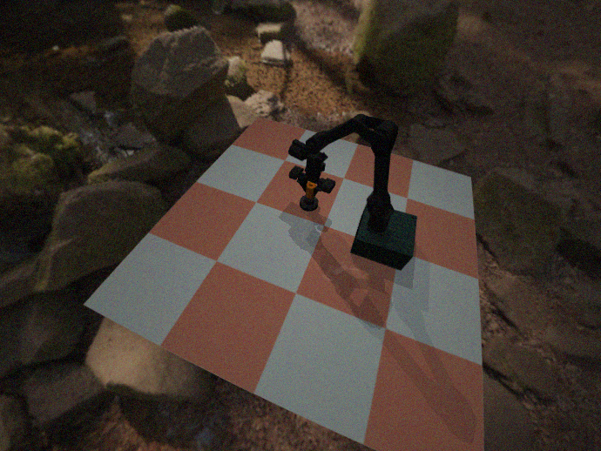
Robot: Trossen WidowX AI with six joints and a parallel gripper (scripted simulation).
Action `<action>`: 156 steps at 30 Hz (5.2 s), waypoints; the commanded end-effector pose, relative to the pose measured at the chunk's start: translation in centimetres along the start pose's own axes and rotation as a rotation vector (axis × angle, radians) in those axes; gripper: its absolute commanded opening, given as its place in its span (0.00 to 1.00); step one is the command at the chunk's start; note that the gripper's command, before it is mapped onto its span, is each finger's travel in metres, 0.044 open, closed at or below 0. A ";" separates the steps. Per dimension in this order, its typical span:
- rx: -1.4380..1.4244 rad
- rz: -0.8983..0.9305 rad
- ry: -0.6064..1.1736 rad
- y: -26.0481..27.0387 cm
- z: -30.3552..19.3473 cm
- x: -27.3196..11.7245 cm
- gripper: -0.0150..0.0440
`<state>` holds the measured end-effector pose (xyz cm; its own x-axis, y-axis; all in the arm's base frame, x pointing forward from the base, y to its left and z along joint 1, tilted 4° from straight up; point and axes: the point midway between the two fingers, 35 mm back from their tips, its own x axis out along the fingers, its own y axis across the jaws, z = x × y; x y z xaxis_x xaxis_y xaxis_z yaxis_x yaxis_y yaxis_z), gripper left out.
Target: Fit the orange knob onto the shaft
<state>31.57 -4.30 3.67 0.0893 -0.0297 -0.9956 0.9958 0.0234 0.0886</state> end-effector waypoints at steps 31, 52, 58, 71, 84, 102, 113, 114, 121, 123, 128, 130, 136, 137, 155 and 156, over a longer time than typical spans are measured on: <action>0.220 0.011 0.001 0.3 0.0 -0.4 0.25; 0.220 0.011 0.001 0.0 0.0 0.3 0.25; 0.220 0.011 0.001 0.0 0.0 0.3 0.25; 0.345 0.011 0.002 0.2 0.0 -0.3 0.25; 0.430 0.011 0.002 0.6 0.1 0.2 0.25; 0.430 0.011 0.002 0.6 0.0 -0.2 0.25; 0.639 0.010 0.004 0.2 0.0 -0.3 0.25; 0.639 0.010 0.004 0.1 0.0 -0.2 0.25; 0.639 0.010 0.004 0.1 0.0 0.2 0.25; 0.639 0.010 0.004 0.1 0.0 0.2 0.25; 0.639 0.010 0.004 0.1 0.0 0.3 0.25; 0.639 0.010 0.004 0.1 0.0 0.3 0.25; 0.639 0.010 0.004 0.1 0.0 0.3 0.25; 0.639 0.010 0.004 0.0 0.0 0.2 0.25; 0.849 0.010 0.005 0.2 0.0 -0.3 0.25; 0.849 0.010 0.005 0.3 0.0 -0.3 0.25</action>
<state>31.40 -4.27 3.69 0.0904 -0.0298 -0.9955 0.6857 -0.7230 0.0840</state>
